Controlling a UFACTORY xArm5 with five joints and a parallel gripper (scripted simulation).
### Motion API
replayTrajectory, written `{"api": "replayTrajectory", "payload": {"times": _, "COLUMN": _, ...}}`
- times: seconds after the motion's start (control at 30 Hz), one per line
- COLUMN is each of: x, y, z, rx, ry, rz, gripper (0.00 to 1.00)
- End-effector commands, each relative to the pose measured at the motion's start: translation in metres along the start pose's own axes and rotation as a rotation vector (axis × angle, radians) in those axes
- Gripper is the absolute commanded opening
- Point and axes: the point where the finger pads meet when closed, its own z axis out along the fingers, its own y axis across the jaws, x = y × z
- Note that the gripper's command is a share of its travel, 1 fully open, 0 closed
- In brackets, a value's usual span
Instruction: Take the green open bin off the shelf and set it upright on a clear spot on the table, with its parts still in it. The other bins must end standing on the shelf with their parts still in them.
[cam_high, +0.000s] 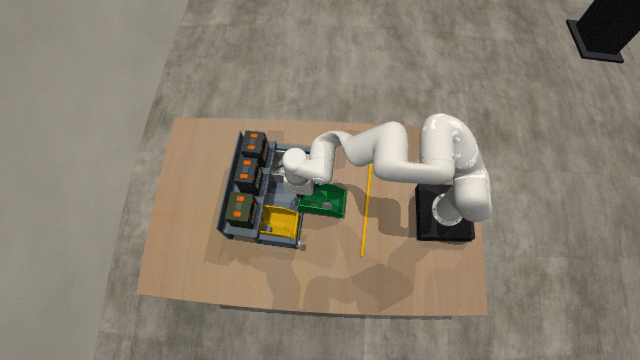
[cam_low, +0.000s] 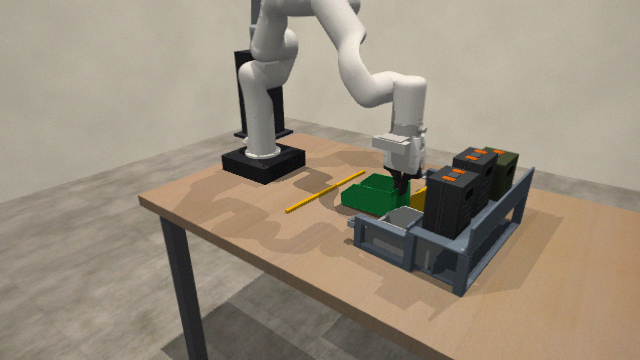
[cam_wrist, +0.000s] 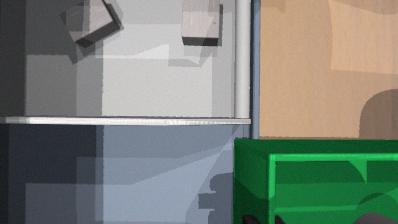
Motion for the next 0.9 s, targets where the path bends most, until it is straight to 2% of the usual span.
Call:
{"api": "replayTrajectory", "payload": {"times": 0.0, "x": -0.0001, "y": -0.0019, "z": -0.0024, "rx": 0.006, "ry": 0.0, "rz": 0.0, "gripper": 0.0}}
{"api": "replayTrajectory", "payload": {"times": 0.87, "x": -0.0001, "y": -0.0019, "z": -0.0064, "rx": 0.007, "ry": 0.006, "rz": 0.0, "gripper": 0.0}}
